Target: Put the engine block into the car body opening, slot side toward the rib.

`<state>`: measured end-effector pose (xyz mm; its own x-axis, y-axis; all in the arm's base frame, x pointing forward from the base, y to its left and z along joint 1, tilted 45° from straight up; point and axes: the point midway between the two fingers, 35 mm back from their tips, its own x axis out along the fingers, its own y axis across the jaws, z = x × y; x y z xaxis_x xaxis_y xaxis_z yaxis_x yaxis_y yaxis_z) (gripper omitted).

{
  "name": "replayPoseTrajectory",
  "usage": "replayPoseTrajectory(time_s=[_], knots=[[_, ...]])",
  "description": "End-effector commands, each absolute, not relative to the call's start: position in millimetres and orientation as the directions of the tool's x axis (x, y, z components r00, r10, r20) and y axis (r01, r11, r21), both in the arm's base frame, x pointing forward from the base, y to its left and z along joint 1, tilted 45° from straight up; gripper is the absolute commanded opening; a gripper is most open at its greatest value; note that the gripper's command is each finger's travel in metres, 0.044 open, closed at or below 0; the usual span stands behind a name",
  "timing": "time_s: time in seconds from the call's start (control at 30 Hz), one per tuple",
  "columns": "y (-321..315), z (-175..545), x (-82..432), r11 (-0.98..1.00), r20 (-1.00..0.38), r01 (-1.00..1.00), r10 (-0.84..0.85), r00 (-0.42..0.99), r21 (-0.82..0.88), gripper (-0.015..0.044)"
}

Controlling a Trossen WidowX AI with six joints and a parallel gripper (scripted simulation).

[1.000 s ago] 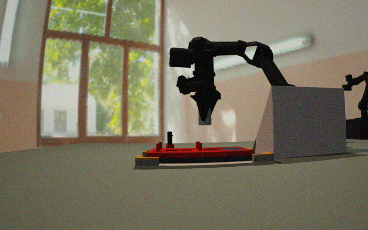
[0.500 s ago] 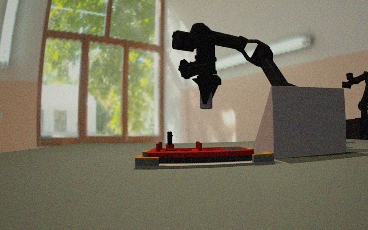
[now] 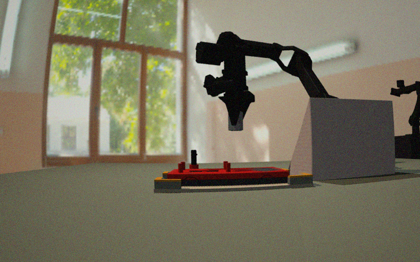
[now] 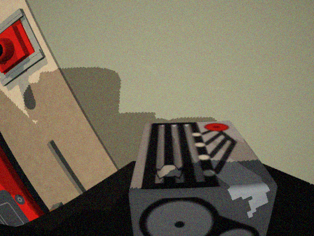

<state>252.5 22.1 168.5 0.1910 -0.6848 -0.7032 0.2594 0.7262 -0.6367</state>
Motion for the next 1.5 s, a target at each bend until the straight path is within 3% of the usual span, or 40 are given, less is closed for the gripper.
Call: replayPoseTrajectory(time_s=[0.0,0.23,0.77,1.47], knots=[[23,170,252,0.726,-0.693,0.268,-0.686,0.222,-0.633,0.0000],[23,168,247,0.728,-0.630,0.262,-0.682,0.371,-0.634,0.0000],[20,158,235,0.729,-0.349,0.257,-0.567,0.746,-0.635,0.0000],[-9,125,244,0.725,-0.316,0.266,-0.559,0.767,-0.636,0.0000]])
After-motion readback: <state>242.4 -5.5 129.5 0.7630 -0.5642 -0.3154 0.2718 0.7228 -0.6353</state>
